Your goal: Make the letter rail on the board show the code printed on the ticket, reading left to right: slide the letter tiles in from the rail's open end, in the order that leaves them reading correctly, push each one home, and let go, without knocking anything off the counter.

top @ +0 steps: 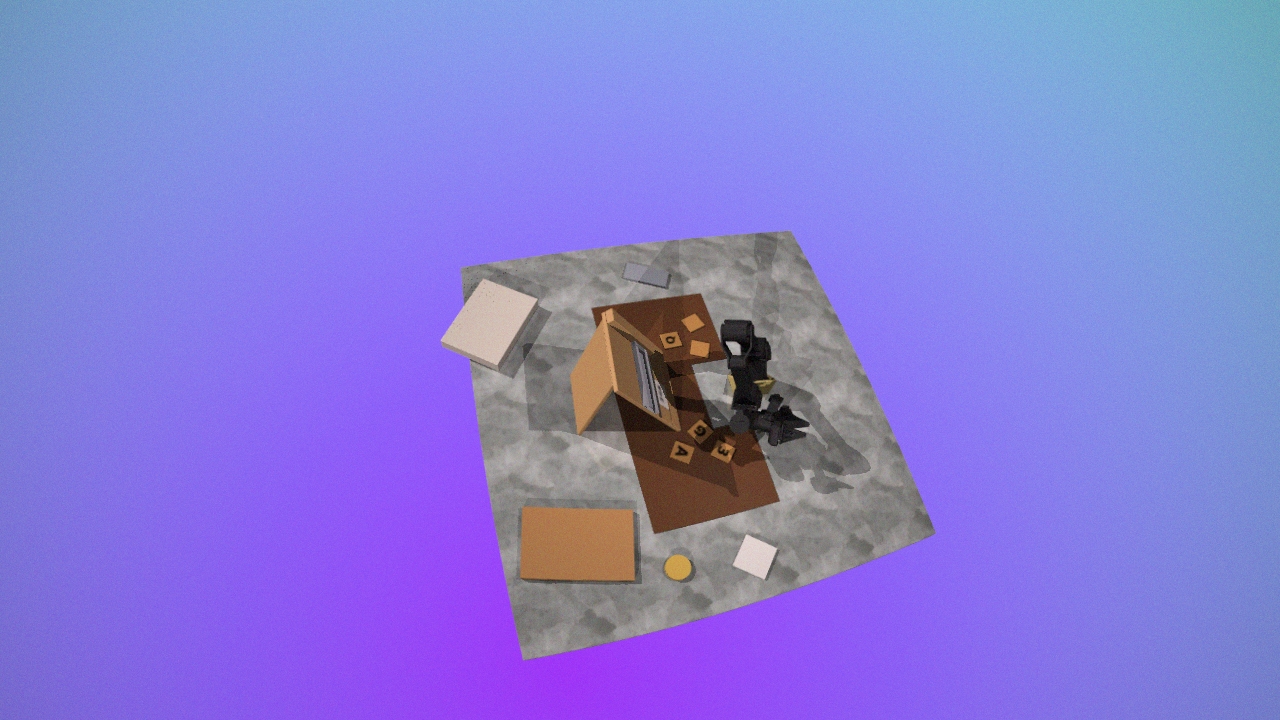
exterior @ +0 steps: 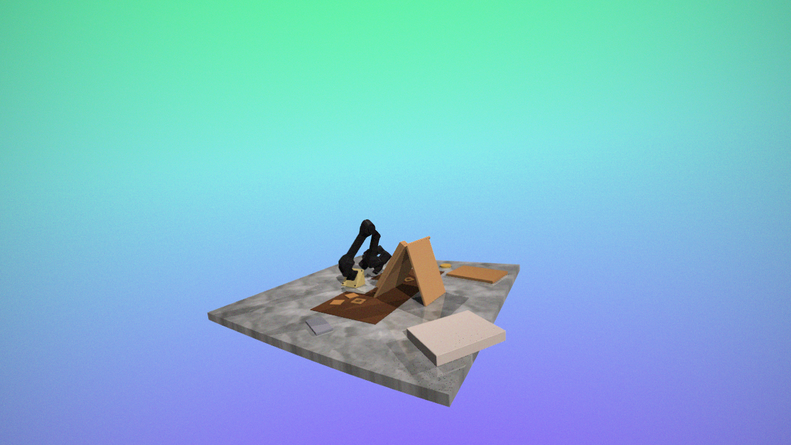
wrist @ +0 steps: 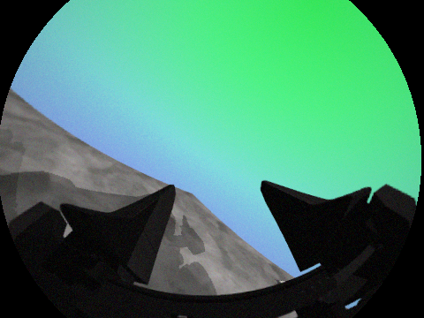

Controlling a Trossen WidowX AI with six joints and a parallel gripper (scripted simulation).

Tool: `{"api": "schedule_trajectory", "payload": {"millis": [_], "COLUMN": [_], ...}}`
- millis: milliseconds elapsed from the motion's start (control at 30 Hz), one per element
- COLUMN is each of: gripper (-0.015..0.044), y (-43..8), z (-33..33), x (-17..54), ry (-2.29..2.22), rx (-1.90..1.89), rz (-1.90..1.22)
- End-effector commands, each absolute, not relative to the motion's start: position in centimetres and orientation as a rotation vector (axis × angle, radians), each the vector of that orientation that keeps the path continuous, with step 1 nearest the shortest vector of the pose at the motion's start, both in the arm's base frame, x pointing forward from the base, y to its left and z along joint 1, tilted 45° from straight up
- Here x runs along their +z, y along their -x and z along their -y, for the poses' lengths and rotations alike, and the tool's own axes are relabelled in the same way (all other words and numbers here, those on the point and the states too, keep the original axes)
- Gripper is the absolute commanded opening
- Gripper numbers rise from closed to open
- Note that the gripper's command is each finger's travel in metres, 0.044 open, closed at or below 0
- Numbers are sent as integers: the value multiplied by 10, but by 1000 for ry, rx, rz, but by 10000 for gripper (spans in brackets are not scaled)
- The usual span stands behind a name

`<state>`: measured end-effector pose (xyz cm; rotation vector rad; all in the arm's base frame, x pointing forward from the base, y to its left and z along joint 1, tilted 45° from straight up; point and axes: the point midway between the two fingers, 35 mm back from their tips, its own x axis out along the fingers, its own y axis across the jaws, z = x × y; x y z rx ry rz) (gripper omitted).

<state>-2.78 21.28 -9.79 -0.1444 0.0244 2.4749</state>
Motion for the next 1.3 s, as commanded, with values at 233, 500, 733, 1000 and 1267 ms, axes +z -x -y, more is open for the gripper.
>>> {"api": "schedule_trajectory", "payload": {"millis": [233,500,733,1000,1267], "gripper": [440,440,440,440,440], "y": [-11,-77,-139,-195,-213], "z": [-229,-212,-174,-122,-89], "x": [-135,-145,-110,-20,63], "ry": [524,832,933,878,763], "rx": [2190,1504,797,78,-282], "rz": [-644,-1123,-1205,-944,-600]}}
